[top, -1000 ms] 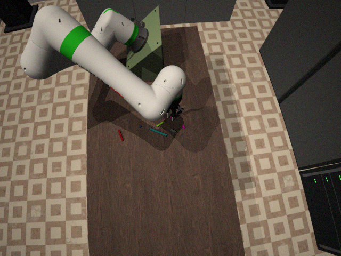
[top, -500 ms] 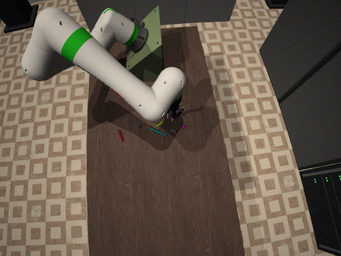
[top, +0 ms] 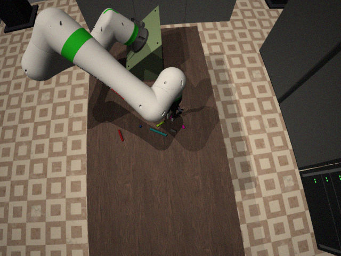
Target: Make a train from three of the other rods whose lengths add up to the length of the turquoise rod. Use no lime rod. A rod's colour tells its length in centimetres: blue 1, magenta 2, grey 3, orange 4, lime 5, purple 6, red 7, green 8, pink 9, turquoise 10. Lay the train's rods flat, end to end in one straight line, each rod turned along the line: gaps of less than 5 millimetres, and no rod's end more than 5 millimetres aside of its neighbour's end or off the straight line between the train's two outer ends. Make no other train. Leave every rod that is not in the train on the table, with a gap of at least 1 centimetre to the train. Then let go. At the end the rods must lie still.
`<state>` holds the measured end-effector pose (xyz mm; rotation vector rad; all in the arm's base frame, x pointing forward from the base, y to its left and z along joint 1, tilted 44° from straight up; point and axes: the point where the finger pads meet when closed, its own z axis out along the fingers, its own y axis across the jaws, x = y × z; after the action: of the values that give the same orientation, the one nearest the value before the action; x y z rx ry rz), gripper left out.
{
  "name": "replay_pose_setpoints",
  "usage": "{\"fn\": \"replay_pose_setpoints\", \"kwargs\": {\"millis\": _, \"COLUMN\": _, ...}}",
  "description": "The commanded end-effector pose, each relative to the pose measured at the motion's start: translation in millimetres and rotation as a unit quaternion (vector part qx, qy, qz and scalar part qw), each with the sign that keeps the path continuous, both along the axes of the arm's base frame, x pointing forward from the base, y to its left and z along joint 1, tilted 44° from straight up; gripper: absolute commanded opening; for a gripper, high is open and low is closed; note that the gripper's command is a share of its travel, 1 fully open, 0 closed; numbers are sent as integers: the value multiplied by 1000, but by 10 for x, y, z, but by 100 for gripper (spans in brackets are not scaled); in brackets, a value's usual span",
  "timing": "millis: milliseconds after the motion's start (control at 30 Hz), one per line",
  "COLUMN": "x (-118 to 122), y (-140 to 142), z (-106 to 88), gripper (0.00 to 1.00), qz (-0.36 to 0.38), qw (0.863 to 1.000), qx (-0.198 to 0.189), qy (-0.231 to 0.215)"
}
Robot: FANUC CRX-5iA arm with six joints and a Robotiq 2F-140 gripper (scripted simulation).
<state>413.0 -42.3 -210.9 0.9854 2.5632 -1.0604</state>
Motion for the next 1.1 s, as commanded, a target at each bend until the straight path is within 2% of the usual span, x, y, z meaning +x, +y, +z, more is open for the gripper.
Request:
{"fn": "replay_pose_setpoints", "kwargs": {"millis": 0, "x": 1, "y": 3, "z": 0, "gripper": 15, "qz": 0, "qw": 1000, "qx": 0, "qy": 0}}
{"fn": "replay_pose_setpoints", "kwargs": {"millis": 667, "x": 1, "y": 3, "z": 0, "gripper": 15, "qz": 0, "qw": 1000, "qx": 0, "qy": 0}}
{"fn": "replay_pose_setpoints", "kwargs": {"millis": 700, "x": 1, "y": 3, "z": 0, "gripper": 3, "qz": 0, "qw": 1000, "qx": 0, "qy": 0}}
{"fn": "replay_pose_setpoints", "kwargs": {"millis": 1067, "x": 1, "y": 3, "z": 0, "gripper": 3, "qz": 0, "qw": 1000, "qx": 0, "qy": 0}}
